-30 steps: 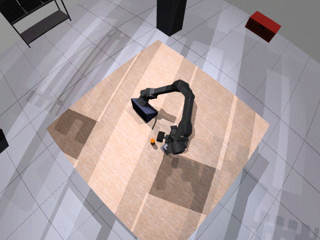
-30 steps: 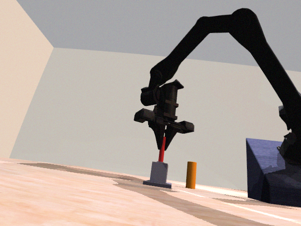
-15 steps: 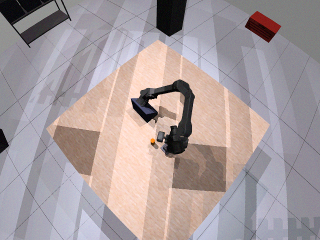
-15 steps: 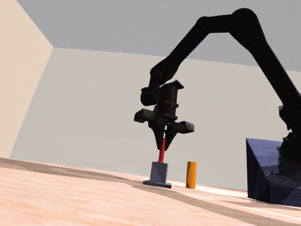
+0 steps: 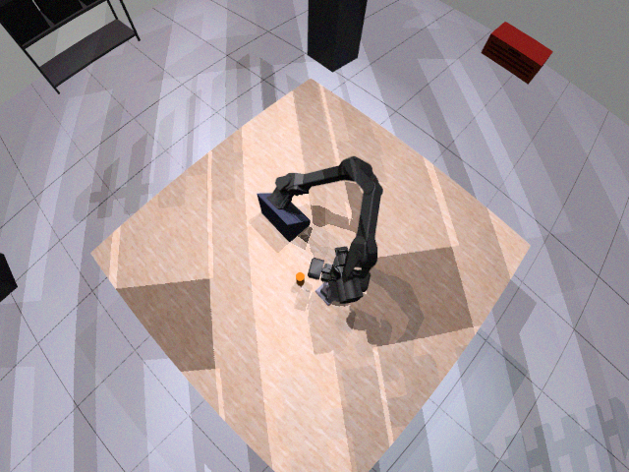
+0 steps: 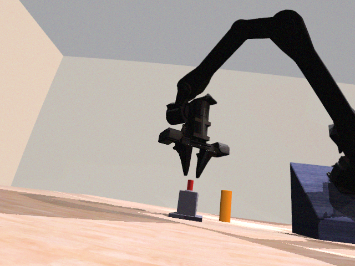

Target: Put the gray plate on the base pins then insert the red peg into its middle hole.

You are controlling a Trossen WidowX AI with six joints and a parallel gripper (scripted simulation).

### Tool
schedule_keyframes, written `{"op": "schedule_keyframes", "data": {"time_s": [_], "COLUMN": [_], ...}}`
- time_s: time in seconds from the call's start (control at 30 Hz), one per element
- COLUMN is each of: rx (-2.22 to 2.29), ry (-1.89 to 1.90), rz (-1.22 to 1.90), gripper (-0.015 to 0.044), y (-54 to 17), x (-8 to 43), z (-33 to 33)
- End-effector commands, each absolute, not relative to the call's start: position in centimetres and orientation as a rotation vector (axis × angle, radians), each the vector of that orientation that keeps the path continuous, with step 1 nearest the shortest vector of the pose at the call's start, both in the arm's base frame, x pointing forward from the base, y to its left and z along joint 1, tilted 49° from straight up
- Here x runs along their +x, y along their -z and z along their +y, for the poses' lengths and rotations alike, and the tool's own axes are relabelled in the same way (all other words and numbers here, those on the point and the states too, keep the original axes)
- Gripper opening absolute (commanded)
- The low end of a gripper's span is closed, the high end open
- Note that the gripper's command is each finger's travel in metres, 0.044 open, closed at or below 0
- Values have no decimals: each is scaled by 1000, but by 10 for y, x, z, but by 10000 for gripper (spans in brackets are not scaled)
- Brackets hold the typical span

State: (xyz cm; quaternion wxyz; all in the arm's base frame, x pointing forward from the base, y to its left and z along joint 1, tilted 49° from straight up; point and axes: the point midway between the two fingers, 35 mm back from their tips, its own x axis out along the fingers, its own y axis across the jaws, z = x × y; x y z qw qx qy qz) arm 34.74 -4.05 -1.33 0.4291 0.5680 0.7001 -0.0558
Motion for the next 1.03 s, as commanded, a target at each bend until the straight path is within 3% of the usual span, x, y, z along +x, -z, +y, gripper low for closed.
{"op": "schedule_keyframes", "data": {"time_s": [0.0,1.0], "rx": [1425,1427], "ry": [141,143], "rz": [1745,1746], "gripper": [150,150], "y": [11,-3], "x": [348,339], "z": [-43,-53]}}
